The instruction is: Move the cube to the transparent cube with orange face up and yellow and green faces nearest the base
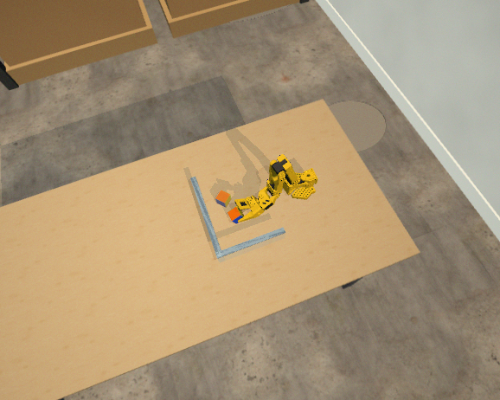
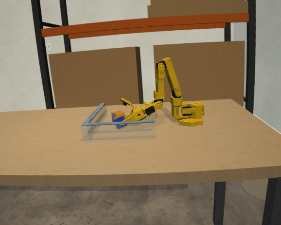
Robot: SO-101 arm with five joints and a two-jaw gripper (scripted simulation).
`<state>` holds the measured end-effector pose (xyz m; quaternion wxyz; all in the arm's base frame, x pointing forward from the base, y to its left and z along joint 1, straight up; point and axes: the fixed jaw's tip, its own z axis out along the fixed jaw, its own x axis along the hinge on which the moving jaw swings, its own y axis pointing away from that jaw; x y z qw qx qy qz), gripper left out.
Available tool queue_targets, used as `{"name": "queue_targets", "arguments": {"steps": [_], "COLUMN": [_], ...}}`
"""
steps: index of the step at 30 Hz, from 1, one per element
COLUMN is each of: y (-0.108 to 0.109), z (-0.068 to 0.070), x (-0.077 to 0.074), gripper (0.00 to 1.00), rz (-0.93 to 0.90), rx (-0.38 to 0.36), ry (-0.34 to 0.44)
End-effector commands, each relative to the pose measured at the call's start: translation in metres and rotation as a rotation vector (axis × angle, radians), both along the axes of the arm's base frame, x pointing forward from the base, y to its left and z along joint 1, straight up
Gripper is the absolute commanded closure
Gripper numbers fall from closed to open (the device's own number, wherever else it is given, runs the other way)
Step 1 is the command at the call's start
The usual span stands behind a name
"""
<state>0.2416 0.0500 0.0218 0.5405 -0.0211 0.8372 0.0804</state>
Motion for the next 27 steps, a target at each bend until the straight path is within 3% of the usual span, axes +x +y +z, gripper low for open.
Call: {"name": "queue_targets", "arguments": {"steps": [1, 27], "y": [0.0028, 0.0028], "z": [0.0151, 0.0151], "x": [0.0088, 0.0088], "gripper": [0.76, 0.65], "rz": [0.007, 0.007], "rx": [0.01, 0.01], "ry": [-0.079, -0.079]}}
